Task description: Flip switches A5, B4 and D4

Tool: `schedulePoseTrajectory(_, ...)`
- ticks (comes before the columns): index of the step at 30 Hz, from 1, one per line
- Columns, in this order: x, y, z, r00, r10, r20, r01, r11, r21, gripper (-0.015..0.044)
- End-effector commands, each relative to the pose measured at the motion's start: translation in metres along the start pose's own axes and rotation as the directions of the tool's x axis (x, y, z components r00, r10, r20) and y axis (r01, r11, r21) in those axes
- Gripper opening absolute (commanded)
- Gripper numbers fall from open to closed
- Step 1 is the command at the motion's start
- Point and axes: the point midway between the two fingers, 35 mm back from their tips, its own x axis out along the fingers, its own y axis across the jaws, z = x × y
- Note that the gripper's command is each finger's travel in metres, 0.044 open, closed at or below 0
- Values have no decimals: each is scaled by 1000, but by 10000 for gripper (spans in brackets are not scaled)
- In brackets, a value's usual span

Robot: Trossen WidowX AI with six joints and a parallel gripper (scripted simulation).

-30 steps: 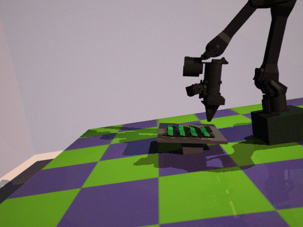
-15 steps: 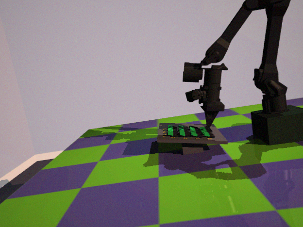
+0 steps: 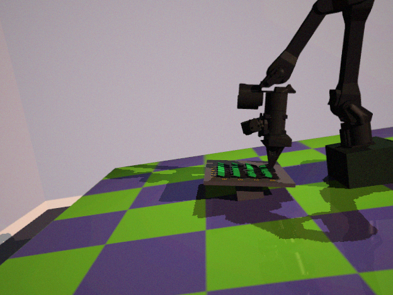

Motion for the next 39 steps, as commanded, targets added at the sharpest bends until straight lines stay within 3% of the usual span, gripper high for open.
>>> schedulePoseTrajectory(1,0,0,0,1000,2,2,-2,1000,-5,0)
schedulePoseTrajectory(39,5,0,0,1000,2,2,-2,1000,-5,0)
